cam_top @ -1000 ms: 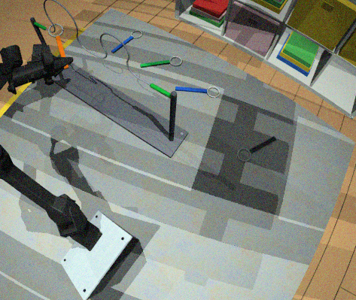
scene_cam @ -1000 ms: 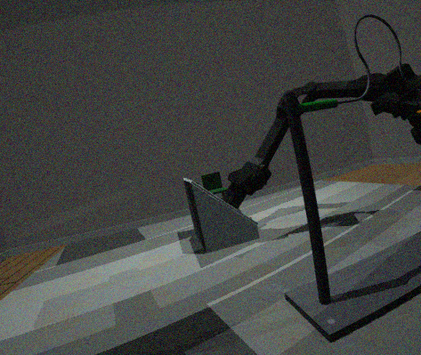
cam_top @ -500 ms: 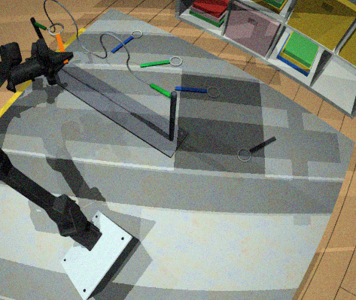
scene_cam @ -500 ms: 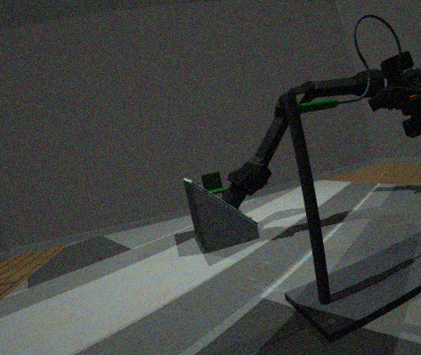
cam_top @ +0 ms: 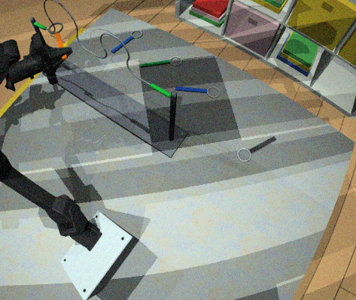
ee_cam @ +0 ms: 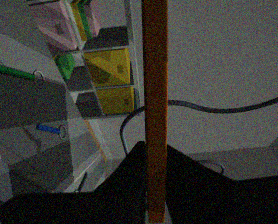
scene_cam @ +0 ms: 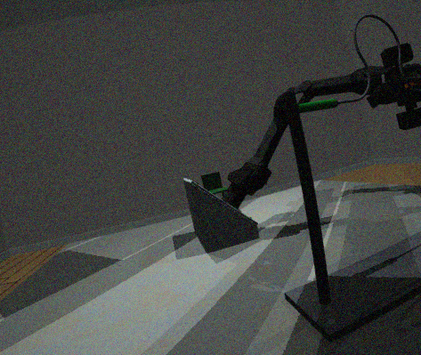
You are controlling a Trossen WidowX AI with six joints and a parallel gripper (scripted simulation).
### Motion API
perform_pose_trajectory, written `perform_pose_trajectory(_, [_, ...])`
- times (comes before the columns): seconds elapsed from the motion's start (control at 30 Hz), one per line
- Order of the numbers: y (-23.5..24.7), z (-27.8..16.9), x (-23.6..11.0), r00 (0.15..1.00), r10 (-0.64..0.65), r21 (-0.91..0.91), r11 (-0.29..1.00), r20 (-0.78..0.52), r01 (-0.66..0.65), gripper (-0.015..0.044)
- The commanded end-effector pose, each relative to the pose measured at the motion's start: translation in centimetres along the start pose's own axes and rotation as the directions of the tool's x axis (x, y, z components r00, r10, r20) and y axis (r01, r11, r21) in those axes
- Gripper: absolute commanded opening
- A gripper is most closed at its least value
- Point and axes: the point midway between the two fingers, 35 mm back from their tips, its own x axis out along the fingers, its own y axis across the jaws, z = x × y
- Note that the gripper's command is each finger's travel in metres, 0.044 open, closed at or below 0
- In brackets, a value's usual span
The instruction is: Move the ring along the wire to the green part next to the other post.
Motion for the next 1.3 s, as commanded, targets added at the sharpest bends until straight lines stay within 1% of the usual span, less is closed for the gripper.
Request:
perform_pose_trajectory(0.0, [-1.1, 0.1, -0.3, 1.000, -0.031, -0.030, 0.999, 0.007, 0.031, -0.0150])
perform_pose_trajectory(1.27, [-5.3, 0.9, -0.8, 0.988, -0.155, -0.276, 0.949, 0.020, 0.155, -0.0150])
